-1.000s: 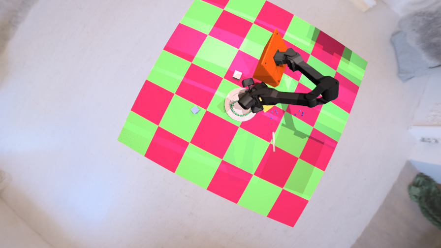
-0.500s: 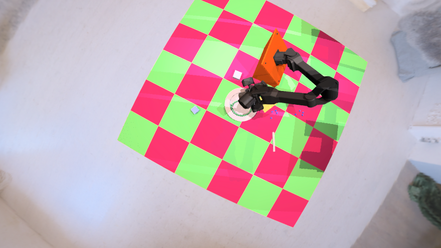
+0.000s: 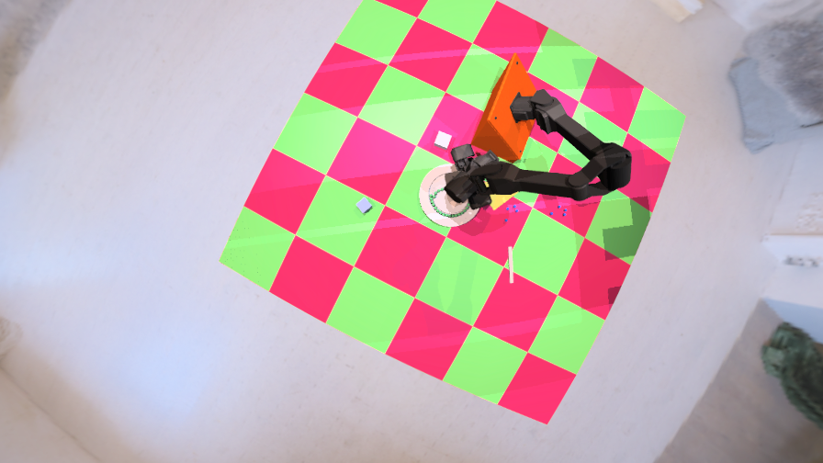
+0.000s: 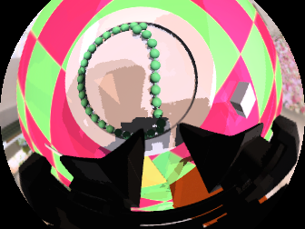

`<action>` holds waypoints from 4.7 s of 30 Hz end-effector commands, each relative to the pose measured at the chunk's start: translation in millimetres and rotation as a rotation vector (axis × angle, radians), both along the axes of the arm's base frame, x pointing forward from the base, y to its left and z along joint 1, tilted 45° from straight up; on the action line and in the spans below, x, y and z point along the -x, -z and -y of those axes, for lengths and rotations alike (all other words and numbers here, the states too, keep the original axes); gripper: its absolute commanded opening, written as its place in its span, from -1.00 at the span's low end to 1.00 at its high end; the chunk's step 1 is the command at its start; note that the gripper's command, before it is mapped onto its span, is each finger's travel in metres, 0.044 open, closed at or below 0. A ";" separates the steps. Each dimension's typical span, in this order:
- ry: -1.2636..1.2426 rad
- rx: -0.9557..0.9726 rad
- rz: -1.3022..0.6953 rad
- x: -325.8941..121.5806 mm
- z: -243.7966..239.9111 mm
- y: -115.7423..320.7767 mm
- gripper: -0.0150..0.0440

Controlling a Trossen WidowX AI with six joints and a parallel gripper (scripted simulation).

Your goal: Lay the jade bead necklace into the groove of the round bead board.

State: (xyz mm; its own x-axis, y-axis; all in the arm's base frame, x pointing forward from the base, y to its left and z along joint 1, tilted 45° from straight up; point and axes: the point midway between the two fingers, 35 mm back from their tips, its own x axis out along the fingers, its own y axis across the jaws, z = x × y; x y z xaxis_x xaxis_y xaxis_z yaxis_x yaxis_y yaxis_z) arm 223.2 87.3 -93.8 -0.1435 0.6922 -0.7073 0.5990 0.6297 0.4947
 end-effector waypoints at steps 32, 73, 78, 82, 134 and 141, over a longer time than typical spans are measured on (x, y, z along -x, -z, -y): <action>-0.008 -0.001 -0.001 -4.0 10.8 -8.8 0.73; -0.027 -0.006 0.018 -6.7 0.8 5.8 -0.08; -0.031 -0.002 0.026 -9.1 2.3 4.8 -0.35; -0.031 -0.002 0.026 -9.1 2.3 4.8 -0.49; -0.027 -0.006 0.018 3.3 10.5 2.0 -0.49; -0.027 -0.006 0.017 4.4 5.7 6.8 -0.49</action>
State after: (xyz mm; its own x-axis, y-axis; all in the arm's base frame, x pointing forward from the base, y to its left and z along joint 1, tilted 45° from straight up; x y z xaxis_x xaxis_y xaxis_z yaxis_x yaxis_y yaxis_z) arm 222.6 78.6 -97.0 -0.1434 0.6934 -0.7062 0.5674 0.6422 0.5153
